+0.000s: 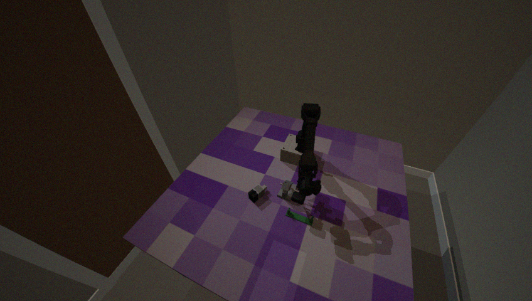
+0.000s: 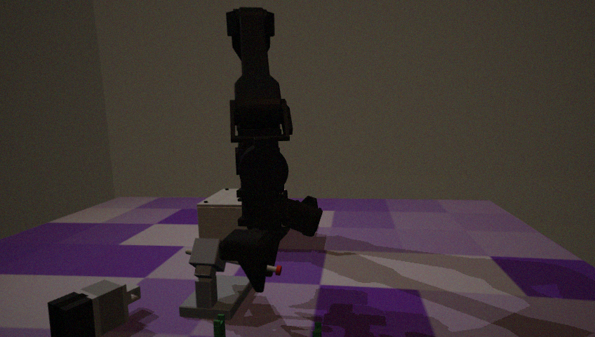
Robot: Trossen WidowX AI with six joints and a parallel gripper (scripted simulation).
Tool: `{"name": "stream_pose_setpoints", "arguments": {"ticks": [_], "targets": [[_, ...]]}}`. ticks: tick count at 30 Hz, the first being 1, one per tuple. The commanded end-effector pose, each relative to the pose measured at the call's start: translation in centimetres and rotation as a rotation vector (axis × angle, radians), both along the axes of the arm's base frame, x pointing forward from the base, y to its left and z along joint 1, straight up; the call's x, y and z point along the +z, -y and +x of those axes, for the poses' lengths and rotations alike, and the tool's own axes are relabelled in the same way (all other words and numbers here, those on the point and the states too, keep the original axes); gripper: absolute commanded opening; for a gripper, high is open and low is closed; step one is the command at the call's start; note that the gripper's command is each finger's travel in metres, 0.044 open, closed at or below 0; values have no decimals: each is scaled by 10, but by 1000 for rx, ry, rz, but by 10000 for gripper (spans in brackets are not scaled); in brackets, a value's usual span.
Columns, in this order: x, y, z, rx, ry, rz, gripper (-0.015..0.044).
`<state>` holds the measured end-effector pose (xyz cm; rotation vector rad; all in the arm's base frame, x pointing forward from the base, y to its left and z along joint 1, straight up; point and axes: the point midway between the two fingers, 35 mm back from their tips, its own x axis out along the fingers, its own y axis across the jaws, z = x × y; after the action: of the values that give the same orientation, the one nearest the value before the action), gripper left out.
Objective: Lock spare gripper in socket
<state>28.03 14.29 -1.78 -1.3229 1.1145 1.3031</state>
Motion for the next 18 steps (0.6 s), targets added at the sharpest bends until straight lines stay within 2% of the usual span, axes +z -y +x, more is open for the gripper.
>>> {"name": "stream_pose_setpoints", "arguments": {"ticks": [1,6,7,18], "targets": [[-1,-1,0,3,-1,5,142],[-1,-1,0,3,-1,5,11],[-1,-1,0,3,-1,5,0],[1,-2,0,-1,-8,39,0]]}}
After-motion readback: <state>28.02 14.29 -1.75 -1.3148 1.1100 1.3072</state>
